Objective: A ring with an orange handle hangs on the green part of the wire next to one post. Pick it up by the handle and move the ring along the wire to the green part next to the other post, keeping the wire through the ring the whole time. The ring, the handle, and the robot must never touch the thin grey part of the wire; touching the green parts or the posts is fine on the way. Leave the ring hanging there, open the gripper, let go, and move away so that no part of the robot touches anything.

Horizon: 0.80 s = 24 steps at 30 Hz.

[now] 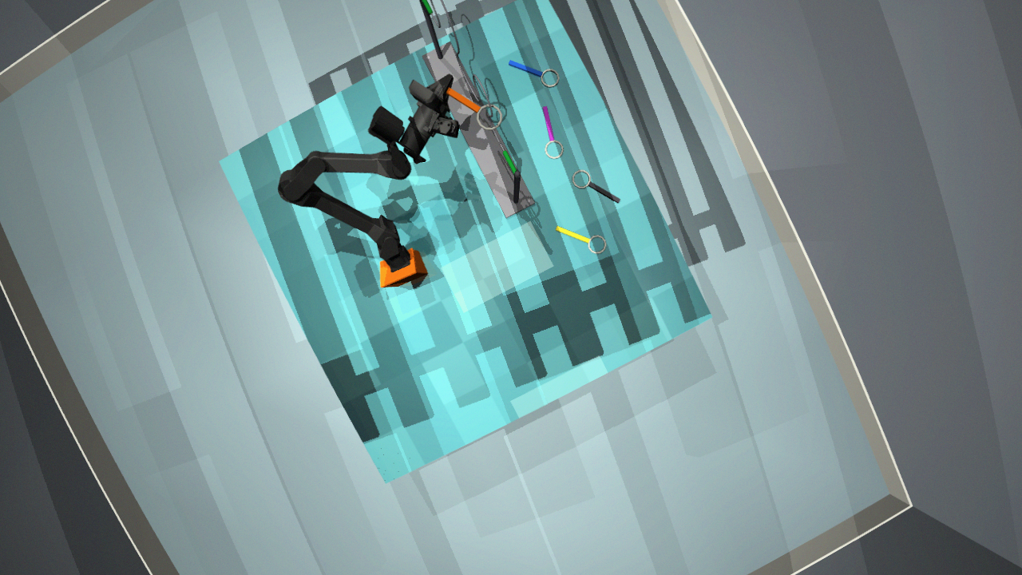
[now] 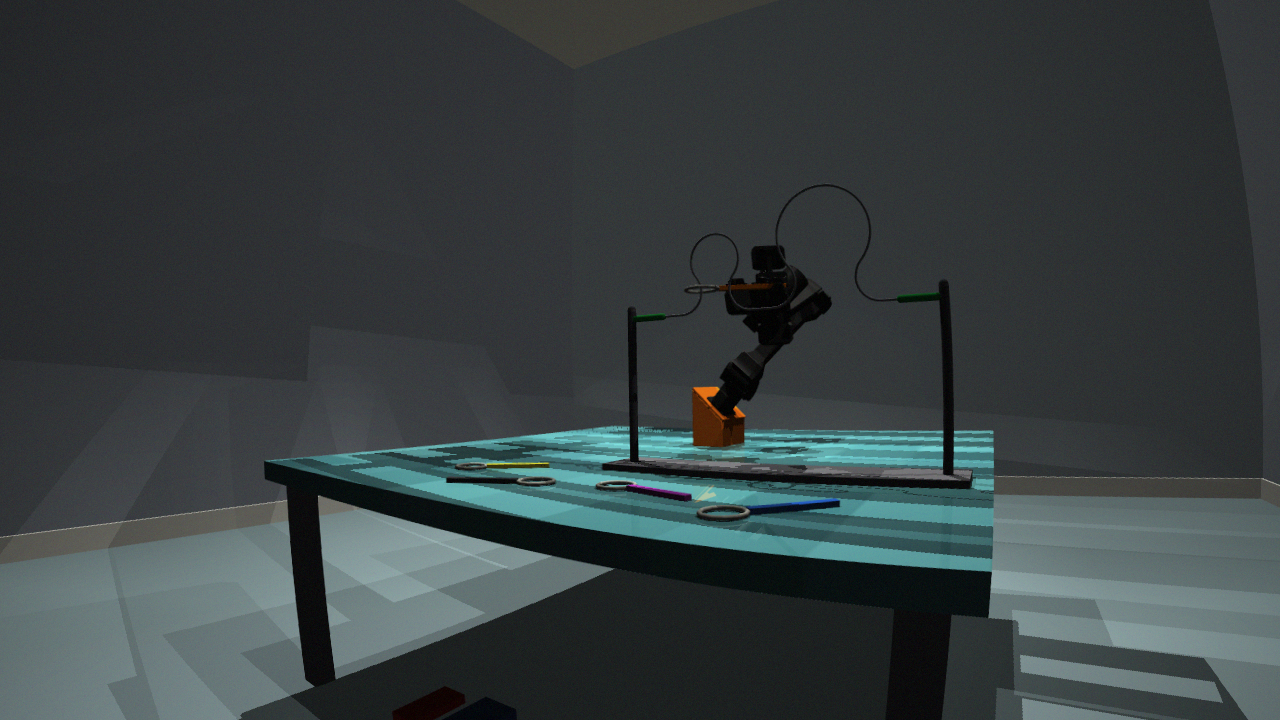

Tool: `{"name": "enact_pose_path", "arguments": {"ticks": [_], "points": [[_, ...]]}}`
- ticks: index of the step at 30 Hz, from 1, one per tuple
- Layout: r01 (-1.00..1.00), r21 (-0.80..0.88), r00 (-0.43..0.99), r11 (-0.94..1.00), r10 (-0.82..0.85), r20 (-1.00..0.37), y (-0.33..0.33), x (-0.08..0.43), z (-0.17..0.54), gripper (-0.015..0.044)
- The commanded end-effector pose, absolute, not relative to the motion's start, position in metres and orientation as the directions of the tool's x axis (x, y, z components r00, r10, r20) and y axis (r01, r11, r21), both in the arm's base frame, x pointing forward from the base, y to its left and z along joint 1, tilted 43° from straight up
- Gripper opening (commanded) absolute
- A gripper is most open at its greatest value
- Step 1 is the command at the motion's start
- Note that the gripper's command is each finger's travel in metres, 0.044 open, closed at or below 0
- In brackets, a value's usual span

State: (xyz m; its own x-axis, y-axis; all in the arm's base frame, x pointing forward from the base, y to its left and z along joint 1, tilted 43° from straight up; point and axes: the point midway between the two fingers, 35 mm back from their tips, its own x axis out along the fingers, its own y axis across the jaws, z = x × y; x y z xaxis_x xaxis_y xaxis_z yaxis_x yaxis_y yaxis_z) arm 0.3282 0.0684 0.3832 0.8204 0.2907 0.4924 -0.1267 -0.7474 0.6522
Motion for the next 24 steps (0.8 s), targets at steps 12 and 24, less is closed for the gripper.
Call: {"name": "enact_pose_path", "arguments": {"ticks": [12,24], "points": [[-0.153,0.874,0.822,-0.461,0.431,0.371,0.1,0.33,0.334,-0.015],[-0.176,0.966,0.869,-0.191,0.43,0.244,0.117,0.342,0.295,-0.015]]}}
